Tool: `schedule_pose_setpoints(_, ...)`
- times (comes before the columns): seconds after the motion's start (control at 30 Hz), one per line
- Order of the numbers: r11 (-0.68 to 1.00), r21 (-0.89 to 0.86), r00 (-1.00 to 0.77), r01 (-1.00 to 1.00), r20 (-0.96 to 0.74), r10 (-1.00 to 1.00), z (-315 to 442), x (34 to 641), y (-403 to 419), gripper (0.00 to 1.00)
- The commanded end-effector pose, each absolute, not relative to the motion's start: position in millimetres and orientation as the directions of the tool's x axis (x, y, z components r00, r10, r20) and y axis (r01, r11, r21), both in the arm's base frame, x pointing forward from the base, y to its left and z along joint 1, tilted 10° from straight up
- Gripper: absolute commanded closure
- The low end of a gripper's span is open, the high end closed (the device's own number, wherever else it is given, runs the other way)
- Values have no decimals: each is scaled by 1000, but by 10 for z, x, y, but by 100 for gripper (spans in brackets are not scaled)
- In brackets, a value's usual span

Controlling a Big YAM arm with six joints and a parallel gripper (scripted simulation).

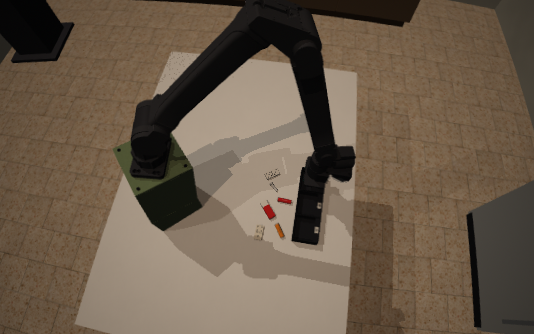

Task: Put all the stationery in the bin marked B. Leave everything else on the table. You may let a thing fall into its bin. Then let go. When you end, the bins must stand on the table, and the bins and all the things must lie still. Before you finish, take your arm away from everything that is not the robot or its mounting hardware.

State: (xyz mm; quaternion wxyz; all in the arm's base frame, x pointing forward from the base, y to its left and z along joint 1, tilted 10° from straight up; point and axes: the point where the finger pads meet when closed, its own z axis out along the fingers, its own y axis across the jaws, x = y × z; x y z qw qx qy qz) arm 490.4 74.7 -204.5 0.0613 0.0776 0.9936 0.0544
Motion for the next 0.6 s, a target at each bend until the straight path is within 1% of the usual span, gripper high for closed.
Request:
schedule_pose_setpoints(0.0, 981, 130, -972, 143, -170, 164, -1898, 5120, 813, 92)
schedule_pose_setpoints(0.27, 981, 132, -970, 142, -177, 164, -1824, 5126, 808, 92)
schedule_pose_setpoints(0.37, 982, 122, -976, 147, -143, 164, -1822, 4994, 775, 92)
schedule_pose_setpoints(0.57, 982, 122, -976, 147, -144, 164, -1745, 4985, 740, 92)
